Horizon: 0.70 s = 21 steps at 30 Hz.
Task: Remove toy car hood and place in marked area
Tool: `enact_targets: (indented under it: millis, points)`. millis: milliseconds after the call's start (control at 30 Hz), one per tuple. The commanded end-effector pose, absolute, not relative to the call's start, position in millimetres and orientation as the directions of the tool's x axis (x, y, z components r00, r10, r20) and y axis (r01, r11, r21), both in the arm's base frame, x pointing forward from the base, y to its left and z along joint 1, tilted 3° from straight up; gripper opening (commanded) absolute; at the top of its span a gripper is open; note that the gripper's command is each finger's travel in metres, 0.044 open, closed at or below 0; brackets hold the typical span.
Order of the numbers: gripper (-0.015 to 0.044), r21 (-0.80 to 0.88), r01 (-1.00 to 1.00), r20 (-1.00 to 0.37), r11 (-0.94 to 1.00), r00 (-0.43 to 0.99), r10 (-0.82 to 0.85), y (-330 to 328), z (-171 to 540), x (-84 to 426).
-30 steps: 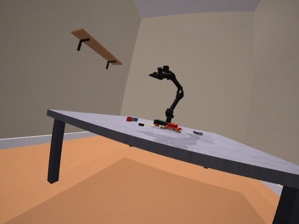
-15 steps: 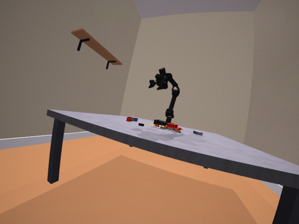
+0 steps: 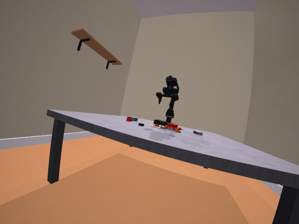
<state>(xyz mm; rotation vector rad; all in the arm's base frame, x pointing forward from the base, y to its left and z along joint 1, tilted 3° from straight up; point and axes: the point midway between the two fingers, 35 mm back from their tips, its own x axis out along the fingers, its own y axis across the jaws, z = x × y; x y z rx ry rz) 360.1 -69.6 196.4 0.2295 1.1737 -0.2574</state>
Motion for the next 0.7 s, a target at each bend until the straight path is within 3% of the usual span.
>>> enact_targets:
  millis: [0,167,667]
  points:
    - [0.044,0.071,0.285,-0.975,0.956,0.222,0.006,-20,156,358]
    - [0.044,0.067,0.264,-0.997,0.962,0.062,0.053,30,119,344]
    - [0.044,0.066,0.263,-0.997,0.962,0.056,0.054,32,111,345]
